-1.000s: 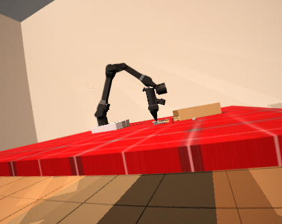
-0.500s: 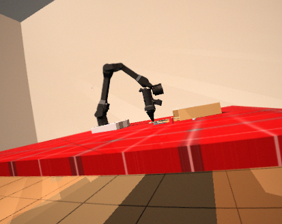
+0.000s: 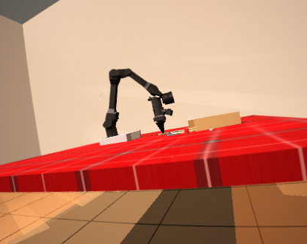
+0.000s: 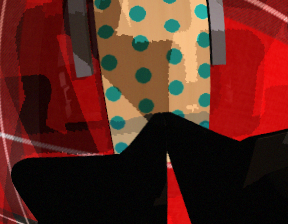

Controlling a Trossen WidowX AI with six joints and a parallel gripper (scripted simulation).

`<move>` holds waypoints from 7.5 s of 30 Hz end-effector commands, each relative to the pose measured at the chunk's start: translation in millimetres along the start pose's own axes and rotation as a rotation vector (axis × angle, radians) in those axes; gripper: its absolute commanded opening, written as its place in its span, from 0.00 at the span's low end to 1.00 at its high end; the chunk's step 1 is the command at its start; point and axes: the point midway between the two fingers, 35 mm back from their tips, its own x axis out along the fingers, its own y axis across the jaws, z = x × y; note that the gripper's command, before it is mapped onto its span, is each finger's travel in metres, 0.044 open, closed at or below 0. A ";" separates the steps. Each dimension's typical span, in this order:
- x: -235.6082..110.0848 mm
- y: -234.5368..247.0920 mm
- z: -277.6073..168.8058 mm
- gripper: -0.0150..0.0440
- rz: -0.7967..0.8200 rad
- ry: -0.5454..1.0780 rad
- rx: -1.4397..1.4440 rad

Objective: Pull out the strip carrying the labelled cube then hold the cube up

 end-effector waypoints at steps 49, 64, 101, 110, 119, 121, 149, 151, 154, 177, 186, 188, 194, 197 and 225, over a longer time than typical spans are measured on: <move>4.6 0.6 -82.4 0.25 0.003 0.039 -0.004; 4.0 0.6 -101.4 0.25 0.003 0.040 -0.004; 3.5 0.6 -117.2 0.25 0.003 0.041 -0.004; -42.0 -0.1 -101.6 0.25 0.003 0.038 -0.004; -43.4 -0.5 -79.6 0.48 0.004 0.038 -0.061; -44.1 -0.5 -73.3 0.57 0.004 0.038 -0.066; -59.3 -1.8 42.3 1.00 0.004 0.028 -0.067; -60.2 -1.7 50.6 1.00 0.004 0.028 -0.067; -61.4 -1.5 62.8 1.00 0.004 0.027 -0.067; -49.2 1.8 117.8 0.68 0.004 0.022 -0.067; -34.4 2.0 118.1 0.68 0.004 0.022 -0.067; -31.2 2.1 118.1 0.68 0.004 0.022 -0.067; -21.4 2.3 118.0 0.68 0.004 0.022 -0.067; -16.5 2.4 117.8 0.68 0.004 0.022 -0.067; -8.5 2.3 118.1 0.42 0.001 0.017 -0.071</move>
